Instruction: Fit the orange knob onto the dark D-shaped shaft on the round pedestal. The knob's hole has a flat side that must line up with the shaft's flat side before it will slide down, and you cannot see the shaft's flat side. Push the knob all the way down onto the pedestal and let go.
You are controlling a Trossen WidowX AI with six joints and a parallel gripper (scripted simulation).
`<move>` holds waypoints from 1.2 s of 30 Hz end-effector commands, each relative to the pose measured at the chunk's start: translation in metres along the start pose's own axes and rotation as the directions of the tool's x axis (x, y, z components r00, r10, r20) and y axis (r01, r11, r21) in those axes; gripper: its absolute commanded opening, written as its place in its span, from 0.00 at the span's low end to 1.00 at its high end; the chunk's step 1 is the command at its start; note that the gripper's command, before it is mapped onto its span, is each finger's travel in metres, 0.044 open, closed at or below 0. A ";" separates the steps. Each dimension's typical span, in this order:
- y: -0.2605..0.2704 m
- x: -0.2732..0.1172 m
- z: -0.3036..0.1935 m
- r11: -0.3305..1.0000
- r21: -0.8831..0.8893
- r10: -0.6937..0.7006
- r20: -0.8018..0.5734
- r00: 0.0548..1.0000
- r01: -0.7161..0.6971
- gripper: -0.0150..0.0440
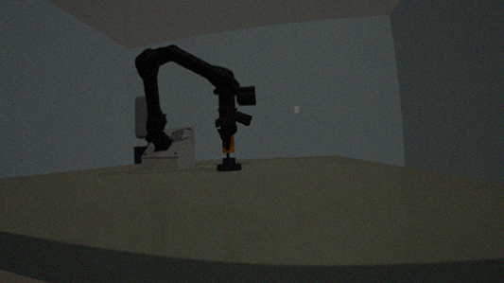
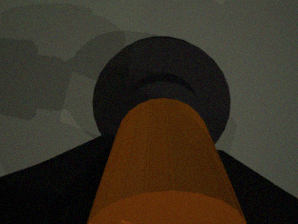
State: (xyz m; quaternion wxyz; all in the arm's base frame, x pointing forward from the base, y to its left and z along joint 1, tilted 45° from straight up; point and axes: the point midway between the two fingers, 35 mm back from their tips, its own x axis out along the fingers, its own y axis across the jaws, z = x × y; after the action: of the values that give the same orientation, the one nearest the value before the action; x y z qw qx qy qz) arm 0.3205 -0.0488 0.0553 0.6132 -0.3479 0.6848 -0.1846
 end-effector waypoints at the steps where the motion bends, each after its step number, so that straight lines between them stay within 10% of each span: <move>1: -0.002 -0.003 0.003 1.000 -0.003 -0.003 0.006 1.000 0.003 0.25; 36: 0.000 -0.003 -0.001 0.977 -0.211 -0.003 0.006 1.000 0.004 0.25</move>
State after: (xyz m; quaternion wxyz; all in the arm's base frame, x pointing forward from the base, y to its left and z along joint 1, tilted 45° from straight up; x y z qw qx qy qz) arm 0.3199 -0.0474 0.0568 0.5815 -0.3993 0.6976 -0.1255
